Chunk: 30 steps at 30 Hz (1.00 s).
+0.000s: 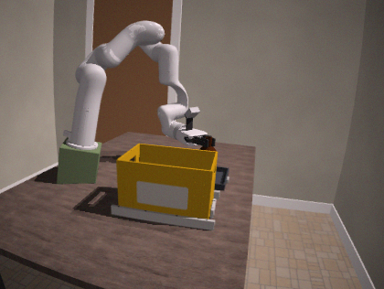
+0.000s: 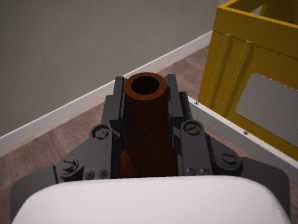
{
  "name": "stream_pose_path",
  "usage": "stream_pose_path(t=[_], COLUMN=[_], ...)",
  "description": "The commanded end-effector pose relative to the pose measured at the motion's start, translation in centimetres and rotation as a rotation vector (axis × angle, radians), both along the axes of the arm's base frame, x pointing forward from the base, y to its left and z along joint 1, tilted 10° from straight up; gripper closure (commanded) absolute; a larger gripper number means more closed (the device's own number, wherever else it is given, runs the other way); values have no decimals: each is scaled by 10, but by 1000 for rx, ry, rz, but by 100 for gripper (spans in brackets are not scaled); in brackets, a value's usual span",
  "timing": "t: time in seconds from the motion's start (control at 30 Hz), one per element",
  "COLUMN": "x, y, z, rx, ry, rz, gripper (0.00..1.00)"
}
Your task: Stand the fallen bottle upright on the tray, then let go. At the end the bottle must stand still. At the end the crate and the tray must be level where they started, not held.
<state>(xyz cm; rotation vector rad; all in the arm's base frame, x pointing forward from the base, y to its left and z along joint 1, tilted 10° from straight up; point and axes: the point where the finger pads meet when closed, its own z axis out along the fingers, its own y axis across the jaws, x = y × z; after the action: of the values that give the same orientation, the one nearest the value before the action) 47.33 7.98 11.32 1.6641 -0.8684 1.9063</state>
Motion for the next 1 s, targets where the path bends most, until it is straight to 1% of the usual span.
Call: stream_pose_path(t=[0.0,0.27,0.97], x=[1,2,4], y=[1,1,2], z=[-4,-11,-19], rx=[1,1,1], ry=[-3,-3,-3], rz=[0,0,0], gripper=[100,100,100])
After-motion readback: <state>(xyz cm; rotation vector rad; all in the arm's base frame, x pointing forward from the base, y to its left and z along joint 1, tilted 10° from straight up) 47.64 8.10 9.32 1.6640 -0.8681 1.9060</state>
